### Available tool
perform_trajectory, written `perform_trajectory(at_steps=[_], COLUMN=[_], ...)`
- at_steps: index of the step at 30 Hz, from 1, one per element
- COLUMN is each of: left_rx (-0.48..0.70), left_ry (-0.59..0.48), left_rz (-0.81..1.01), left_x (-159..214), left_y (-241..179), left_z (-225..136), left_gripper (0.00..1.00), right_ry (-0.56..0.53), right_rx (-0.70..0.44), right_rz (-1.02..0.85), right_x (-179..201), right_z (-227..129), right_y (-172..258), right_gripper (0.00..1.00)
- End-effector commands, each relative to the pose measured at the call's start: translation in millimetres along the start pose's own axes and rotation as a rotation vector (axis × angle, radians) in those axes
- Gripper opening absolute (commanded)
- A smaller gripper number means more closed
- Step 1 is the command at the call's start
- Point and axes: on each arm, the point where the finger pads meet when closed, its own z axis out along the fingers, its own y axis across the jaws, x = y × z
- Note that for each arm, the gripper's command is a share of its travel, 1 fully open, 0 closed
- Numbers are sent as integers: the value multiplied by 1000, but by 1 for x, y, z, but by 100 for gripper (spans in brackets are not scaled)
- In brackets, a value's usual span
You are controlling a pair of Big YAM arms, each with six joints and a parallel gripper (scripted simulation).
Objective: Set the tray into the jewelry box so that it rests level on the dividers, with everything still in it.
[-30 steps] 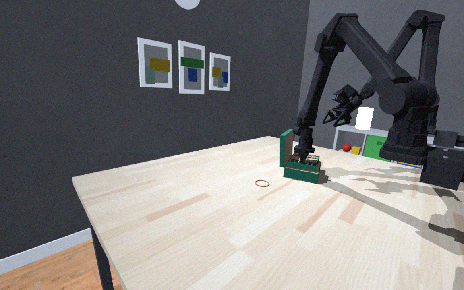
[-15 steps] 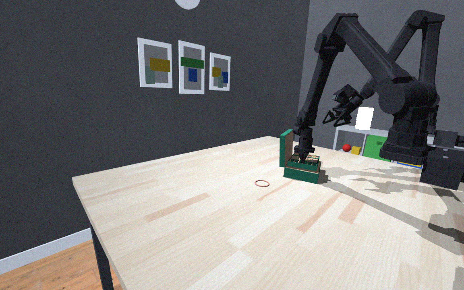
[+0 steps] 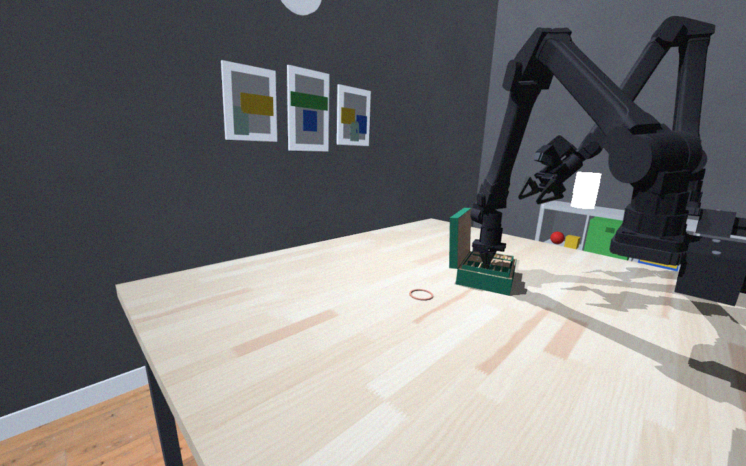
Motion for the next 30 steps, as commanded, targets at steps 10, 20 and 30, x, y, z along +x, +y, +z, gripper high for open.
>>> perform_trajectory(at_steps=[10,20,30], left_rx=[-36,-14,0], left_ry=[-48,-20,-3], left_rz=[-3,4,5], left_x=[-22,-8,6], left_y=[20,4,10], left_z=[6,1,-16], left_gripper=[0,13,13], right_ry=[-44,-46,-46], right_rx=[23,25,25], right_rz=[-6,-7,-7], right_x=[-22,-23,-23], right_z=[5,6,6], right_y=[-13,-14,-14], right_gripper=[100,100,100])
